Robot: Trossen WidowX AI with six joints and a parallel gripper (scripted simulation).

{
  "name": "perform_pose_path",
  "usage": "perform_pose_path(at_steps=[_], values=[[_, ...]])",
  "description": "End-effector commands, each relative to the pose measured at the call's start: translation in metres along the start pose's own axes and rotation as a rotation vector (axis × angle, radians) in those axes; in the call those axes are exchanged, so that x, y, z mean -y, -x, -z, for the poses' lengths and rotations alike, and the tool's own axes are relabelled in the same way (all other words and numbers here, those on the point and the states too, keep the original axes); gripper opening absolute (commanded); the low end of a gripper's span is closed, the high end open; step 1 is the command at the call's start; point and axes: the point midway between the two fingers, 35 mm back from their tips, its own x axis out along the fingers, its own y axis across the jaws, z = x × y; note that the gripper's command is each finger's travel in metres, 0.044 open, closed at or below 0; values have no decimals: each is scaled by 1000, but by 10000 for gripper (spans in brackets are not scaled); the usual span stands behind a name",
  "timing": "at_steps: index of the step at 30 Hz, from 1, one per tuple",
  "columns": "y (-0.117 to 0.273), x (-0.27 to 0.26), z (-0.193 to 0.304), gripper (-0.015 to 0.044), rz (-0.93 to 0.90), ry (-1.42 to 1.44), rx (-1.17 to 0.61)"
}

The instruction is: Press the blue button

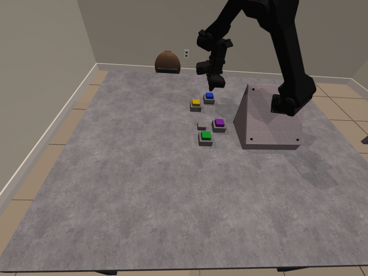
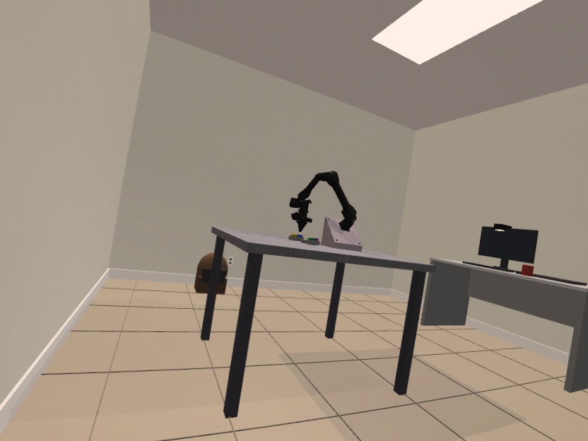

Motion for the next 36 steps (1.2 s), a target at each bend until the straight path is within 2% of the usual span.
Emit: perform_pose_path(at_steps=[1, 15, 33, 36], values=[[-8, -1, 1, 20, -7, -5, -1], [-30, -2, 1, 20, -9, -5, -1], [-30, -2, 1, 20, -9, -5, -1], [-6, -1, 1, 20, -6, -4, -1]])
